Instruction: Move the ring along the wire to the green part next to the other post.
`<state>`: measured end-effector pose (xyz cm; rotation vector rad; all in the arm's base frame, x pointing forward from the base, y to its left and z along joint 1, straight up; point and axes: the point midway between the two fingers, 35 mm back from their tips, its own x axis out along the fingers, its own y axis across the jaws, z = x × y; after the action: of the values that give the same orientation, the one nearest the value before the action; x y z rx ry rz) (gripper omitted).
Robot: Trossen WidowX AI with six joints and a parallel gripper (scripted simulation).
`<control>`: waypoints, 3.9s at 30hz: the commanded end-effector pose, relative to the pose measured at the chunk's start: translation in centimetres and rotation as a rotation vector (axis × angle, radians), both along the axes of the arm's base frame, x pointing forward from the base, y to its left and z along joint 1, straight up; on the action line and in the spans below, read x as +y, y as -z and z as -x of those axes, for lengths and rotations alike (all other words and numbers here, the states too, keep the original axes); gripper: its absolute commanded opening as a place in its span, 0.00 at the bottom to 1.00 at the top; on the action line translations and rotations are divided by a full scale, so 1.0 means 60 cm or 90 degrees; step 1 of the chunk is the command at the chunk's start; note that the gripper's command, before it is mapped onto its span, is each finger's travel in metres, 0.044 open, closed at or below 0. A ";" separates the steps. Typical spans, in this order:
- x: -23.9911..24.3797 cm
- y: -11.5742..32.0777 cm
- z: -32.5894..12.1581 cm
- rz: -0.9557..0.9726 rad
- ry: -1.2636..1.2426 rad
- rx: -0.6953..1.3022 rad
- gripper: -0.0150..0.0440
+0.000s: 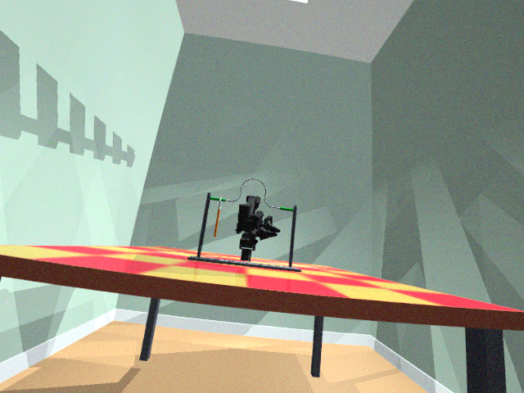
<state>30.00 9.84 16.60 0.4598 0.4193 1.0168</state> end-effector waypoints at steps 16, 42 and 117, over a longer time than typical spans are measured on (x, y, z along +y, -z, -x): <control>-0.266 0.084 0.019 0.137 0.328 -0.160 0.53; -0.430 0.094 0.094 0.318 0.582 -0.234 0.53; -0.411 0.053 -0.076 0.312 0.585 -0.243 0.53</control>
<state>34.52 -14.78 13.43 -0.0211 0.0712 0.0807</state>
